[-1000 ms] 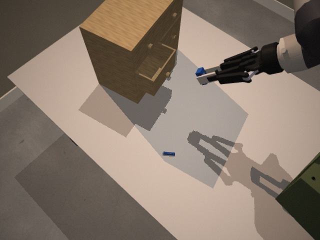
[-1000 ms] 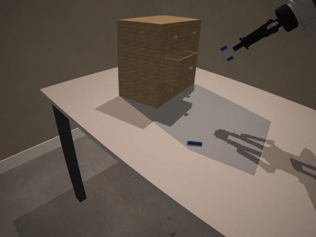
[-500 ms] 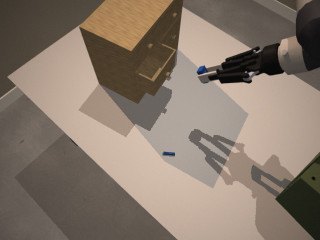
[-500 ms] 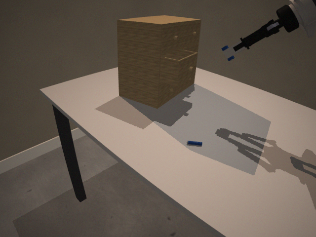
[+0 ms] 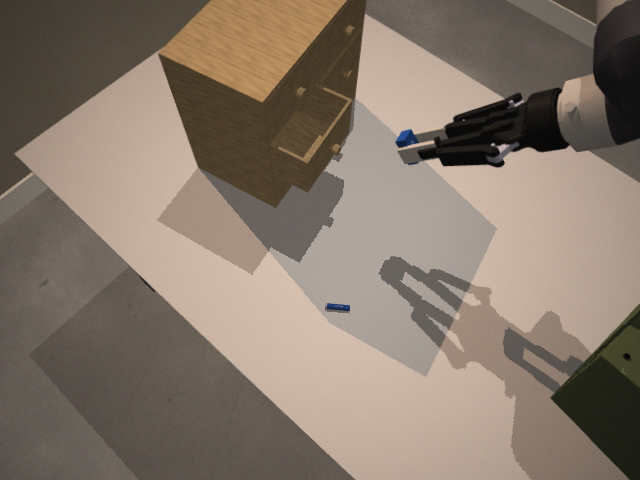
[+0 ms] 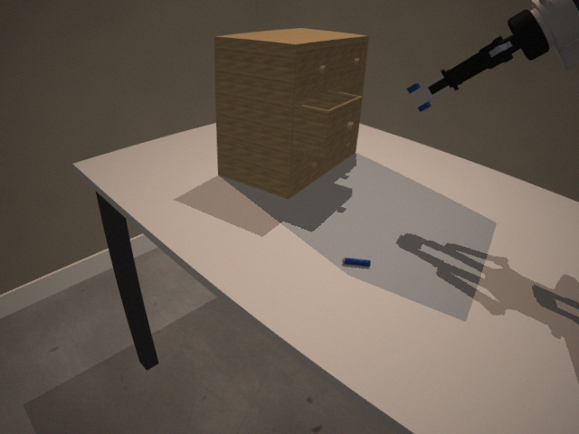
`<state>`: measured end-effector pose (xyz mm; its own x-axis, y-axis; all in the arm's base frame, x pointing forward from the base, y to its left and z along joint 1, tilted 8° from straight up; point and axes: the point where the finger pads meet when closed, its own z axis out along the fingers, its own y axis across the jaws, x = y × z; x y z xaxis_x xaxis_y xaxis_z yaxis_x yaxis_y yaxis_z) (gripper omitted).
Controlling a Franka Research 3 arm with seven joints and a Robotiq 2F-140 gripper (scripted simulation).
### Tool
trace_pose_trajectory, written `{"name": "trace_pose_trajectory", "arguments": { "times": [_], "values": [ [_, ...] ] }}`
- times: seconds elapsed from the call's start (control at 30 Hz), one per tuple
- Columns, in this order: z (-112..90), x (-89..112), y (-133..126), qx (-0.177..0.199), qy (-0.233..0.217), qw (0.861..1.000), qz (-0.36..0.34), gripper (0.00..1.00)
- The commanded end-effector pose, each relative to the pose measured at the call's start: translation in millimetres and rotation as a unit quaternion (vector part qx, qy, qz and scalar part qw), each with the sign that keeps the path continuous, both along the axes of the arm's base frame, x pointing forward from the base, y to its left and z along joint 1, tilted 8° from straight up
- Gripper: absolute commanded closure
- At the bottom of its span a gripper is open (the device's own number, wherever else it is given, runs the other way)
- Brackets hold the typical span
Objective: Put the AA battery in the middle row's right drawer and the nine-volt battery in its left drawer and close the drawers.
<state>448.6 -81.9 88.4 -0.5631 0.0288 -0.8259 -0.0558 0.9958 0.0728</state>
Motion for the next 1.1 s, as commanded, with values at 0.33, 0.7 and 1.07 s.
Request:
{"name": "trace_pose_trajectory", "arguments": {
  "times": [0.33, 0.7, 1.07],
  "values": [
    [1.5, 0.8, -1.9, -0.017, -0.006, 1.0, 0.004, 0.86],
    [1.2, -0.5, -7.4, -0.029, -0.01, 1.0, -0.007, 0.86],
    [1.2, -0.5, -7.4, -0.029, -0.01, 1.0, -0.007, 0.86]
  ]
}}
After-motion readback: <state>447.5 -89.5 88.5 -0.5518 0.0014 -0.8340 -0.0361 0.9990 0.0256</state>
